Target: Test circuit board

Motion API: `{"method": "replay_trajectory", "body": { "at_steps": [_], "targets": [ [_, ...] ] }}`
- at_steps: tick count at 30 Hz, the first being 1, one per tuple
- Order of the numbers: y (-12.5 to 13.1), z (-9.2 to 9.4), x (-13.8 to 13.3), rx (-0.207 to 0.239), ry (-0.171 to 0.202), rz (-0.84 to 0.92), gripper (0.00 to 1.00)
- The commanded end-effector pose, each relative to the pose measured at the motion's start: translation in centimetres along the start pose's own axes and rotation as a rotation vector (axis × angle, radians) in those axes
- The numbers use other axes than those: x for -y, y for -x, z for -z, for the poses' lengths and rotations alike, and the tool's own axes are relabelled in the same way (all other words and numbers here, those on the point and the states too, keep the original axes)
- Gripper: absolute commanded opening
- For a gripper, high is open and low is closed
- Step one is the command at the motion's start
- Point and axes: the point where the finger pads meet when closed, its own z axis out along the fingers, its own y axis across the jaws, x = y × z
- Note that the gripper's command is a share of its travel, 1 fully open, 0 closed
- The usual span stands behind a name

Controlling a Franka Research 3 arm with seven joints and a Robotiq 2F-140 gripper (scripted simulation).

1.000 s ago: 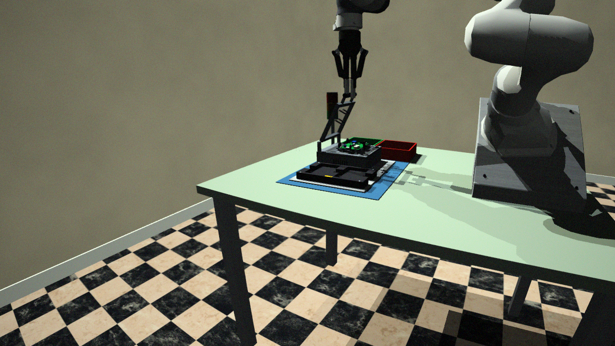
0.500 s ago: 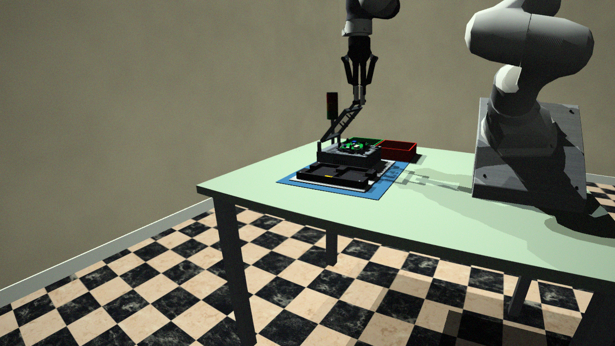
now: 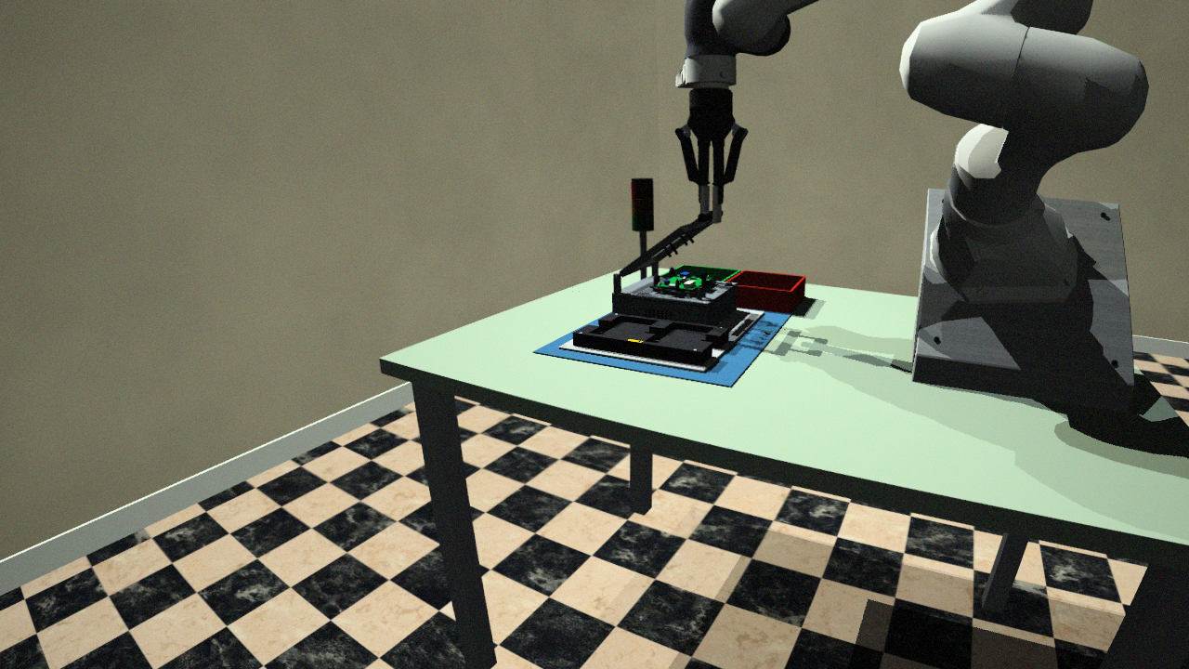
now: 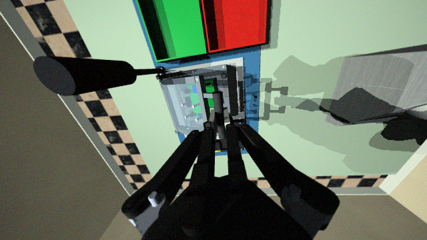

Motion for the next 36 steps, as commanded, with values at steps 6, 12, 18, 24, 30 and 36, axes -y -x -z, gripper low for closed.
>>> {"method": "replay_trajectory", "body": {
  "at_steps": [6,12,18,24,30,36],
  "targets": [
    [-0.2,-2.9,-1.8,-0.006,0.004,-0.003,0.00],
    [-0.2,-4.4,-2.4,-0.006,0.004,-0.003,0.00],
    [-0.2,-6.5,-3.1,-0.006,0.005,-0.003,0.00],
    [-0.2,-7.9,-3.4,-0.006,0.005,-0.003,0.00],
    [-0.2,-9.0,-3.5,-0.006,0.005,-0.003,0.00],
    [-0.2,-9.9,-3.6,-0.006,0.004,-0.003,0.00]
  ]
}}
